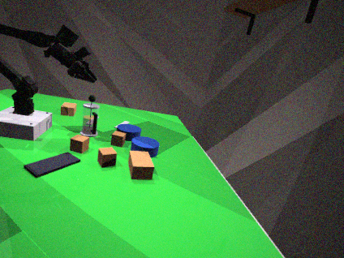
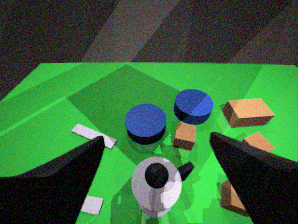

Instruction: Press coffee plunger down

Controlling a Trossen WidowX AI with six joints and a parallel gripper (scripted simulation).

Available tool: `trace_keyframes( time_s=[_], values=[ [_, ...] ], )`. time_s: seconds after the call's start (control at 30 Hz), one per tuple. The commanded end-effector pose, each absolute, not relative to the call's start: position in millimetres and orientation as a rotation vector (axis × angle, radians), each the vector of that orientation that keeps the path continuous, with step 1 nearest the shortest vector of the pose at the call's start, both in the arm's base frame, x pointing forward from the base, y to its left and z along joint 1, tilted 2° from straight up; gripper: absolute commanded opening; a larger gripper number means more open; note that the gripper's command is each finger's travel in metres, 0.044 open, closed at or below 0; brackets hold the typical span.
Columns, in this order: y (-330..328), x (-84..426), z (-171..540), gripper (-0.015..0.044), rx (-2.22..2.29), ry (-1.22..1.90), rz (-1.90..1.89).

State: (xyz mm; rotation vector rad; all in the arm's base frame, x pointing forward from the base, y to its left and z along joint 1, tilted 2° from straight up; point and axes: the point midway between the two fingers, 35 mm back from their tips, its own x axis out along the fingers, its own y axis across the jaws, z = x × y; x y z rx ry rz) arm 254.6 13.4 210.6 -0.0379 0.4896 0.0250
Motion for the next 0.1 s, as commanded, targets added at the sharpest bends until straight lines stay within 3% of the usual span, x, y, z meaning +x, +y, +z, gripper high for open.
trace_keyframes(
  time_s=[0.0,0.07],
  values=[
    [12.9,253.4,211.0,0.0440,-0.033,0.492,0.021],
    [12.9,253.4,211.0,0.0440,-0.033,0.492,0.021]
  ],
)
